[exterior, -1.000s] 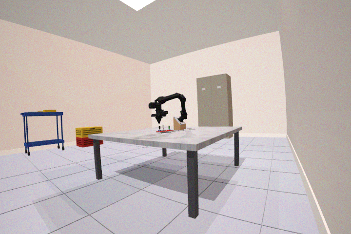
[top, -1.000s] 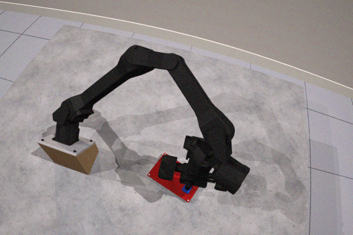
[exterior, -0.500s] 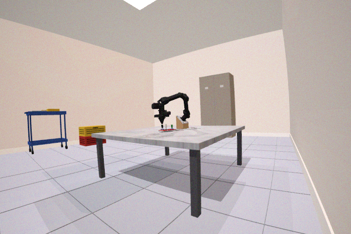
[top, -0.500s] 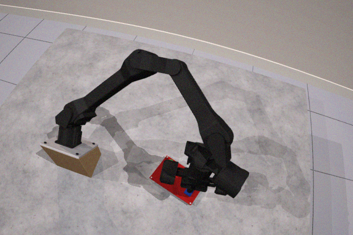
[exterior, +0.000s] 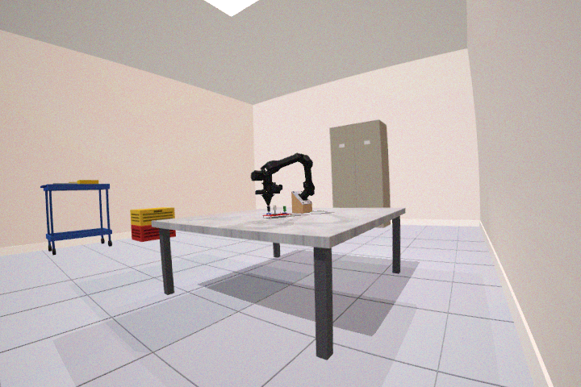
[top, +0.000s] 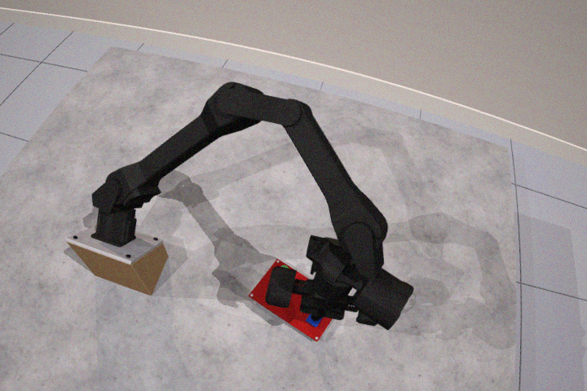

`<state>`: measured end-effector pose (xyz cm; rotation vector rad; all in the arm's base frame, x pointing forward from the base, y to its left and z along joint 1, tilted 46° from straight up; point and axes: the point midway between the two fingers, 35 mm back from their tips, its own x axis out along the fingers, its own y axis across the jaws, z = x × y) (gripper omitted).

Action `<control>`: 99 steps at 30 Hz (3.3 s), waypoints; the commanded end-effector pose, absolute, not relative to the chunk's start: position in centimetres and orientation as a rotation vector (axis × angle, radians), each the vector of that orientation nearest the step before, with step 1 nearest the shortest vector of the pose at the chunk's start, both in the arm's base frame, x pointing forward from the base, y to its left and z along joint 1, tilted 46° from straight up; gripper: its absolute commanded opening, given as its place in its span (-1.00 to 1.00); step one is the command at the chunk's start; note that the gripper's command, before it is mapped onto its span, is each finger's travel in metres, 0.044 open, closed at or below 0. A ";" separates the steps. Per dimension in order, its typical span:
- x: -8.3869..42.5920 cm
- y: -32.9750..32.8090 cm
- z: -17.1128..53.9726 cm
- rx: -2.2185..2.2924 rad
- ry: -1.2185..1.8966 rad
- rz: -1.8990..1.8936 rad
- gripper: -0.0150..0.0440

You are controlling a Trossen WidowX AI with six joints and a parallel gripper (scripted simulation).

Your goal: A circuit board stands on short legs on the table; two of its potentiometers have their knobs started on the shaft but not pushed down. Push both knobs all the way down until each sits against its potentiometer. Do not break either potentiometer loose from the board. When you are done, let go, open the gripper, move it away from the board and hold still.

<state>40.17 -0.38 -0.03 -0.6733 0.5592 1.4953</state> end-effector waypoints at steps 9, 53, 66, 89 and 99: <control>40.2 -0.1 -0.3 -0.666 0.559 1.493 -0.49; 40.2 0.2 -0.5 -0.665 0.559 1.493 -0.49; 40.2 0.3 -0.7 -0.665 0.559 1.493 -0.49; 40.2 0.6 -0.9 -0.665 0.559 1.493 -0.49; 40.2 0.7 -1.0 -0.665 0.559 1.493 -0.49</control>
